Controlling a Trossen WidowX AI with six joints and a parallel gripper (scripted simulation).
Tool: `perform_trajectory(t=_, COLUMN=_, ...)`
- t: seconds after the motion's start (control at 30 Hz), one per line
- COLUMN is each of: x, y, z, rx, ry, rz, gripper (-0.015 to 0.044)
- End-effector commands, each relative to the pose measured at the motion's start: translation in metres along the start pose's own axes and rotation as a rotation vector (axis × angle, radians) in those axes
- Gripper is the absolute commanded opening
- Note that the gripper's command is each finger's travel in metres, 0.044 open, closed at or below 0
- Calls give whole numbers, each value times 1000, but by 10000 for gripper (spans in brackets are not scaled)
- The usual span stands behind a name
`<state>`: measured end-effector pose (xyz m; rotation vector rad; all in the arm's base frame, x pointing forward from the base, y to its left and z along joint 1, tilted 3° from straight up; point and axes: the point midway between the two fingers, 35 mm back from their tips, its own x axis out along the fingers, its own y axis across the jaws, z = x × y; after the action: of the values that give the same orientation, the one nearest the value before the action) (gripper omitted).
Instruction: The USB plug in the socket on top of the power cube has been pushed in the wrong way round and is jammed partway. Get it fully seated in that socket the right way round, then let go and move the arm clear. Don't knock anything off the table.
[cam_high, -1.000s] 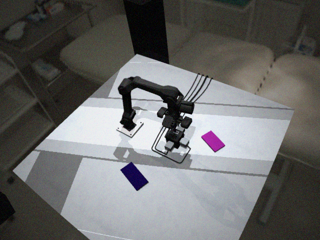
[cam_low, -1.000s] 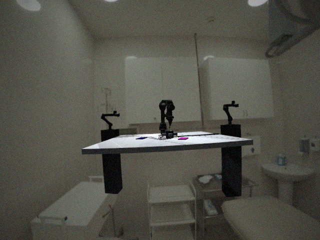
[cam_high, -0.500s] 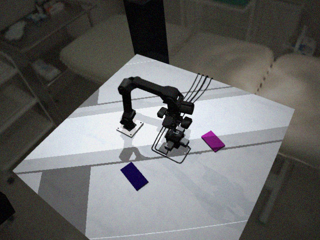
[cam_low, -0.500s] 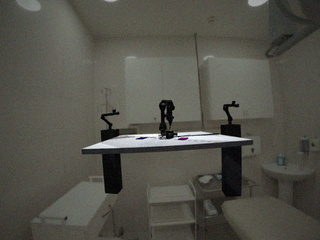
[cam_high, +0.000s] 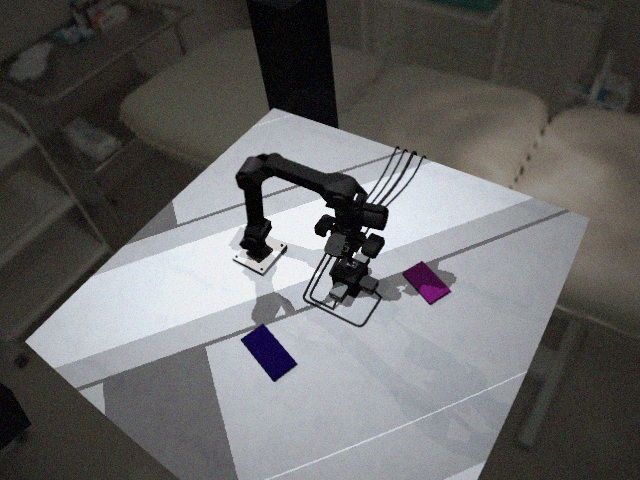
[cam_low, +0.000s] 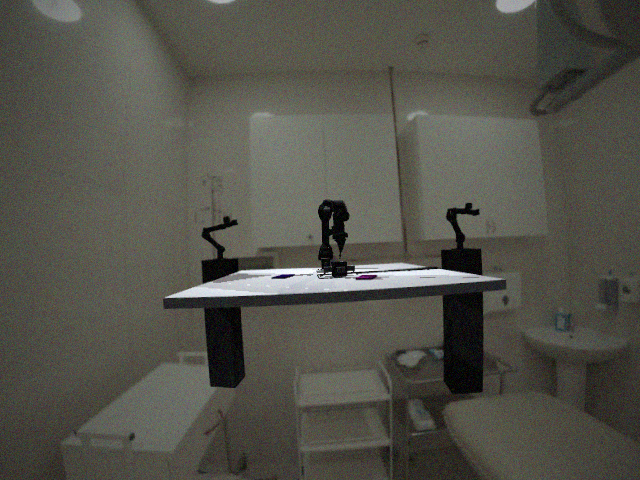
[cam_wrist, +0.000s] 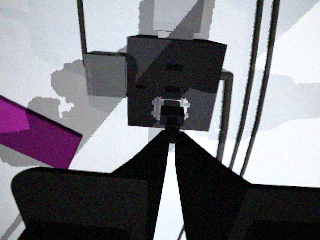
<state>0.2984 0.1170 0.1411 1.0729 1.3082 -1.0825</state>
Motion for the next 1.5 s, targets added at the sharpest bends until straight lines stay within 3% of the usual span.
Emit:
perform_trajectory(t=0.0, x=0, y=0, z=-1, rx=-6, ry=9, rz=3, gripper=0)
perform_trajectory(t=1.47, x=5, y=-1, z=-4, rx=-4, ry=53, rz=3, gripper=0)
